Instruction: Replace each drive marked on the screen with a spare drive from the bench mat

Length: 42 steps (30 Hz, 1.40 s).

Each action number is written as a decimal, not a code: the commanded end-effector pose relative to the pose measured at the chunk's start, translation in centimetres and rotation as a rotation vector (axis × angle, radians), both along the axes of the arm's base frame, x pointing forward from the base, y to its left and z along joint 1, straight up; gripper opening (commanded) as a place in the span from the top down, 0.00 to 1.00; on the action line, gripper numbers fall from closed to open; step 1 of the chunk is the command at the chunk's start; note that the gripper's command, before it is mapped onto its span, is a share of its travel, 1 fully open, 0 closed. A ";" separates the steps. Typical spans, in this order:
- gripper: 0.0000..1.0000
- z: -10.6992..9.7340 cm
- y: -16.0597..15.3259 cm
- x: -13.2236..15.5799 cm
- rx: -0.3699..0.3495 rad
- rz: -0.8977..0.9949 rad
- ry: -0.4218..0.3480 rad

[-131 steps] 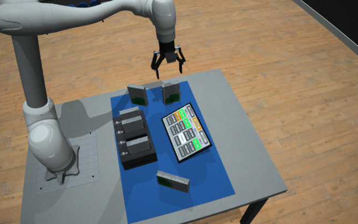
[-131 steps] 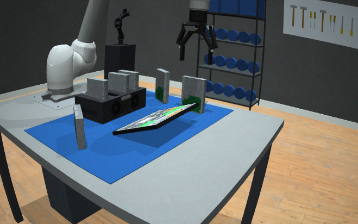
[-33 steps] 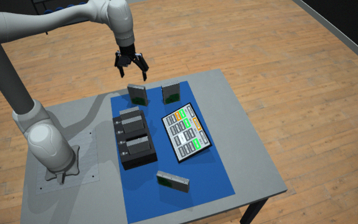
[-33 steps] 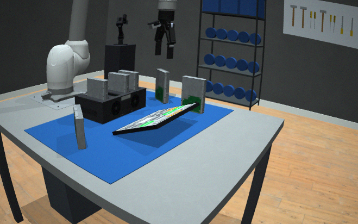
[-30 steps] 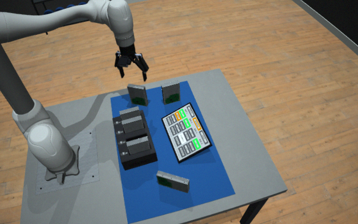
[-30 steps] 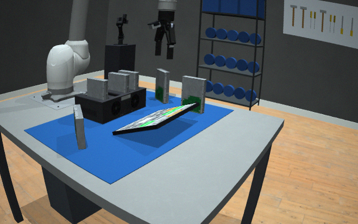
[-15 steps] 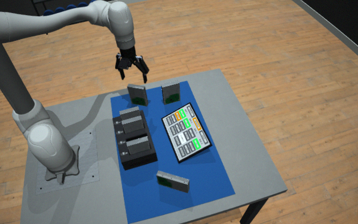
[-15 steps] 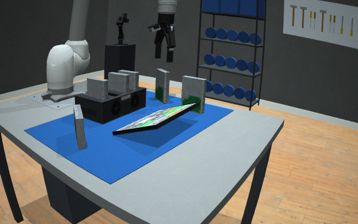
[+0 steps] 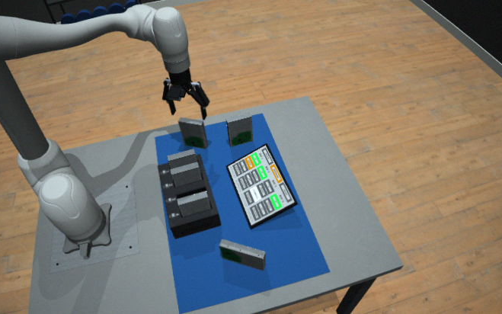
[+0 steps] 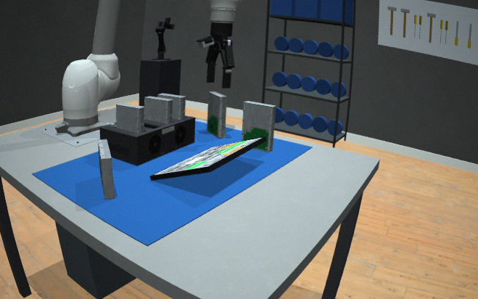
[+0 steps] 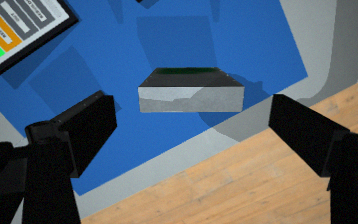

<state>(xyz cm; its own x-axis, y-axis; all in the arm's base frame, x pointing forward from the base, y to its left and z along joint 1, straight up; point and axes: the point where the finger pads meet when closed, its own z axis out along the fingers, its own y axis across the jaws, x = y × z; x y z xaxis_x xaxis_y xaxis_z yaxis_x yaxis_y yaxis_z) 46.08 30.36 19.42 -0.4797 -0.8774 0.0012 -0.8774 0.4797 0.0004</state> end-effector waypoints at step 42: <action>0.11 -1.0 0.1 0.0 0.001 0.000 -0.001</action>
